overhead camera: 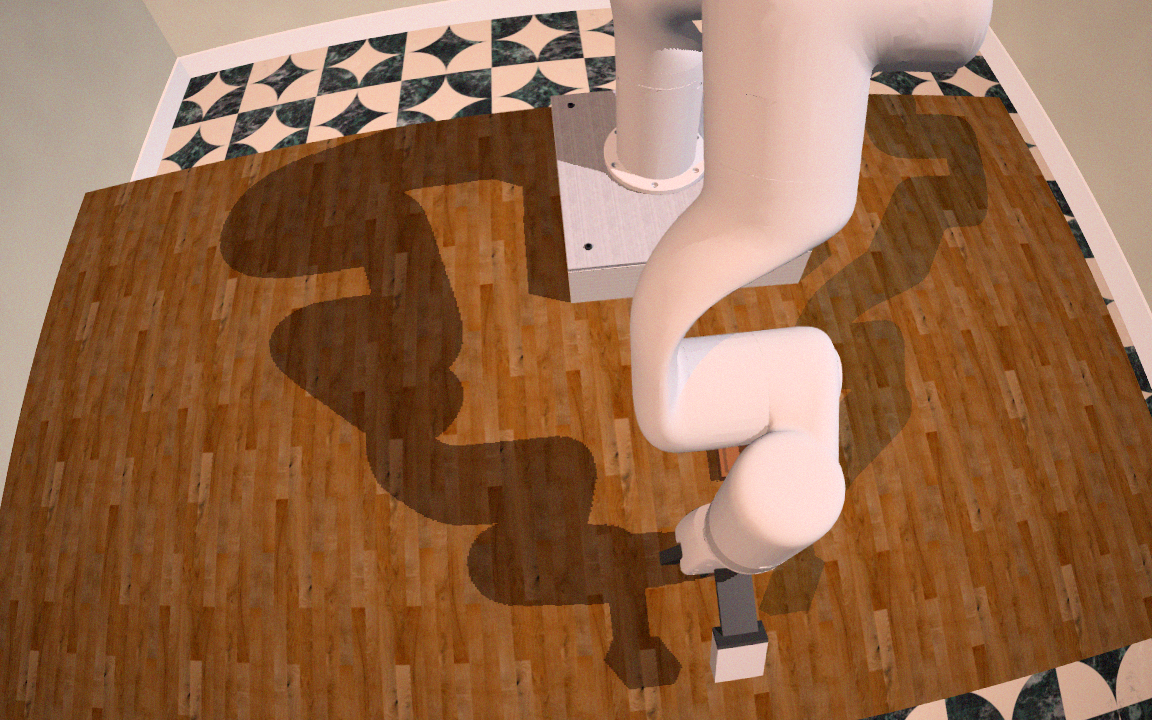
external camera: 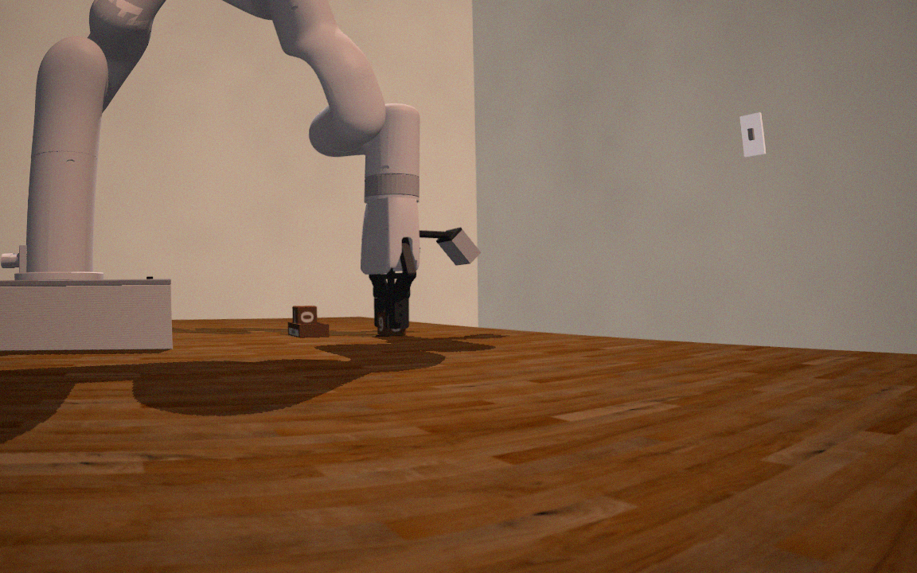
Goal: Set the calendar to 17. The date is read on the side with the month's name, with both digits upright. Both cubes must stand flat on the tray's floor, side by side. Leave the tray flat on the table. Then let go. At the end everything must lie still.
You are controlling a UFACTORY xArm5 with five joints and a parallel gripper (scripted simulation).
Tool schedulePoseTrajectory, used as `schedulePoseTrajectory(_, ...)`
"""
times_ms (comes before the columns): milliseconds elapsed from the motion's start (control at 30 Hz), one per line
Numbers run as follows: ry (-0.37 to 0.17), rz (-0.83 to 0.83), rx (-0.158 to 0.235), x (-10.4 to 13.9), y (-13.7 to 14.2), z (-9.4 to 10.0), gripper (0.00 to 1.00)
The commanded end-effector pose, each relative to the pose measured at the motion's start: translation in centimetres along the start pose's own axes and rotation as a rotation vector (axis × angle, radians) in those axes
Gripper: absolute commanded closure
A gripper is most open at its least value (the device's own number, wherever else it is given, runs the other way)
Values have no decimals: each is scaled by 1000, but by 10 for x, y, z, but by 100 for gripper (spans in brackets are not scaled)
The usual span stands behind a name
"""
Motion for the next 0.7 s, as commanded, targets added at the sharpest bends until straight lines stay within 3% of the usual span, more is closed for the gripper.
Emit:
schedulePoseTrajectory(0, 4, 0, 0, -1, 0, 1, 73)
schedulePoseTrajectory(367, 4, 0, 0, -1, 0, 1, 57)
schedulePoseTrajectory(667, 4, 0, 0, -1, 0, 1, 53)
Point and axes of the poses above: the point where the finger pads meet when closed, its own z axis back along the fingers, its own y axis across the jaws, x = y × z, the point moved 5 cm from there along z, back along the fingers, and after that the axes turned 2 degrees about -z, right-handed, at the moved point
